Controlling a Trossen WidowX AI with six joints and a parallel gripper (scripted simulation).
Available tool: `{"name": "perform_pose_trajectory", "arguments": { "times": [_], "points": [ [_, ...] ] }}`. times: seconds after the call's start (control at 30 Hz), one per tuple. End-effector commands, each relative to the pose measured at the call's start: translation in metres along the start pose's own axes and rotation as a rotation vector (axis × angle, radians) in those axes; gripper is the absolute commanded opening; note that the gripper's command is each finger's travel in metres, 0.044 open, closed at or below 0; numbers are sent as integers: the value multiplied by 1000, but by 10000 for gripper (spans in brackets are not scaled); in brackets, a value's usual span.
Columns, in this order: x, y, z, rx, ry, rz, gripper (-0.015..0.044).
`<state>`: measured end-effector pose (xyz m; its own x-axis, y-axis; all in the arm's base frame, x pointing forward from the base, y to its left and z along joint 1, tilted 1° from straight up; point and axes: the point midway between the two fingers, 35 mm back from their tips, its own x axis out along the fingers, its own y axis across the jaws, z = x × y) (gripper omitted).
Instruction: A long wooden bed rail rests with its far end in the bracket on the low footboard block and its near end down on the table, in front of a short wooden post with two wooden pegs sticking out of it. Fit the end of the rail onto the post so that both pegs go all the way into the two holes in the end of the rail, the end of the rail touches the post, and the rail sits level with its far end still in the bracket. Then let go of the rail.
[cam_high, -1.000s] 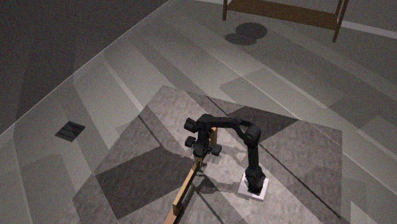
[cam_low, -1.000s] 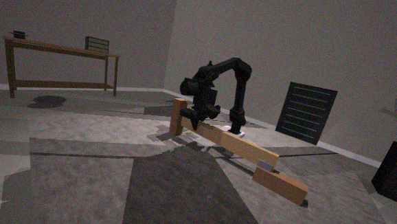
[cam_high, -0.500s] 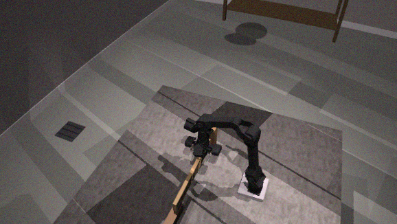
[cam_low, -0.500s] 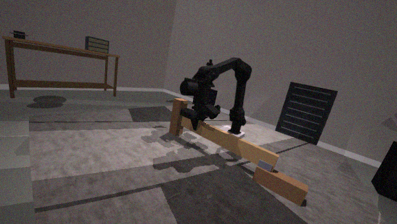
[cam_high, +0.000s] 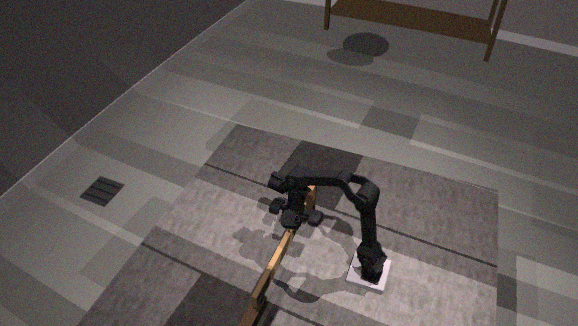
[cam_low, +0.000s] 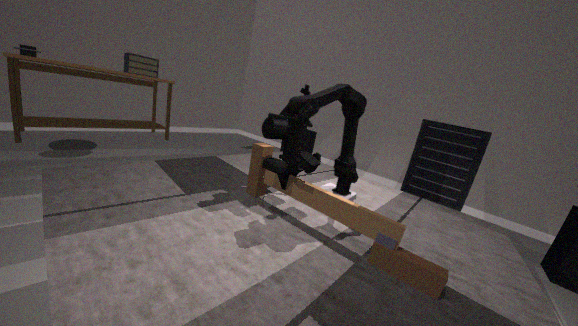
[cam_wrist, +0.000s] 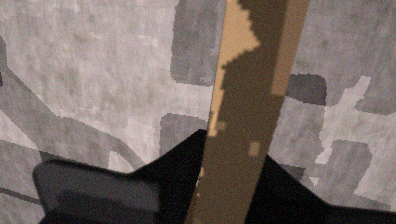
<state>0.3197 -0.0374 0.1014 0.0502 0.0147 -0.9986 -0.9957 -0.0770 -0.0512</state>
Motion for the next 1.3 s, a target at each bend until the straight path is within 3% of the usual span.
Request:
{"name": "perform_pose_trajectory", "arguments": {
  "times": [0.0, 1.27],
  "points": [
    [-2, 0, -3, 4, 11, -2, 0],
    [0, 0, -9, 4, 11, -2, 0]
  ]
}}
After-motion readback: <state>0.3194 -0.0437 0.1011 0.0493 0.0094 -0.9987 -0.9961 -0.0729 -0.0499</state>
